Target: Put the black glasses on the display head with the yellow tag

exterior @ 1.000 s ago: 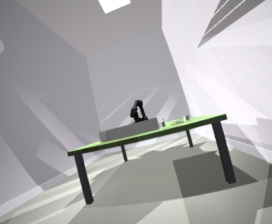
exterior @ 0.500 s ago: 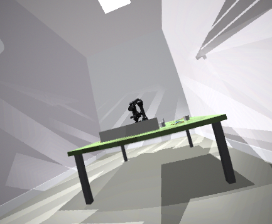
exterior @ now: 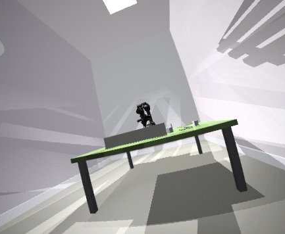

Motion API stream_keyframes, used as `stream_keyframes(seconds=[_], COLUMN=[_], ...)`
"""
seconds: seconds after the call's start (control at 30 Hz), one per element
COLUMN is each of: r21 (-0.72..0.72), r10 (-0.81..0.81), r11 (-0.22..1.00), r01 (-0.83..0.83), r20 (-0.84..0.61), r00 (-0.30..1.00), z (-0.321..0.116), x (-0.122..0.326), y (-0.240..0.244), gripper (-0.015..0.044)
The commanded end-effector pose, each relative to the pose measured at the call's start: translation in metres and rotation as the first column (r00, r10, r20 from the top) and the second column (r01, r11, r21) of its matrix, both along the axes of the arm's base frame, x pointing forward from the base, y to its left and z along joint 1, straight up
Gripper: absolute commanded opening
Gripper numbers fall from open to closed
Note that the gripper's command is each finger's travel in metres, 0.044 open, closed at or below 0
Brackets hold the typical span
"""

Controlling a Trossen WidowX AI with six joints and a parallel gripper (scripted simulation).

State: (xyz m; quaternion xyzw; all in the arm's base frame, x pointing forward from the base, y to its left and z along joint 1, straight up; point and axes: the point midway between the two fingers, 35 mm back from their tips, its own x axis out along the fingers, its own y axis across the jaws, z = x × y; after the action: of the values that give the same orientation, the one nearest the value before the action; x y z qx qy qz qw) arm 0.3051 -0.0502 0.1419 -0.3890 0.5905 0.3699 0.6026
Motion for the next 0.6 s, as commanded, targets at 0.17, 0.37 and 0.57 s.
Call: stream_keyframes(seconds=[0.17,0.37,0.57], r21=[0.010,0.017,0.024], r10=[-0.185,-0.311,-0.432], r11=[0.983,0.950,0.902], r01=[0.185,0.311,0.432], r20=[0.004,0.004,0.002], r00=[0.983,0.950,0.902], z=[0.001,0.001,0.001], x=[0.008,0.011,0.011], y=[0.034,0.059,0.083], gripper=[0.0000,0.0000,0.0000])
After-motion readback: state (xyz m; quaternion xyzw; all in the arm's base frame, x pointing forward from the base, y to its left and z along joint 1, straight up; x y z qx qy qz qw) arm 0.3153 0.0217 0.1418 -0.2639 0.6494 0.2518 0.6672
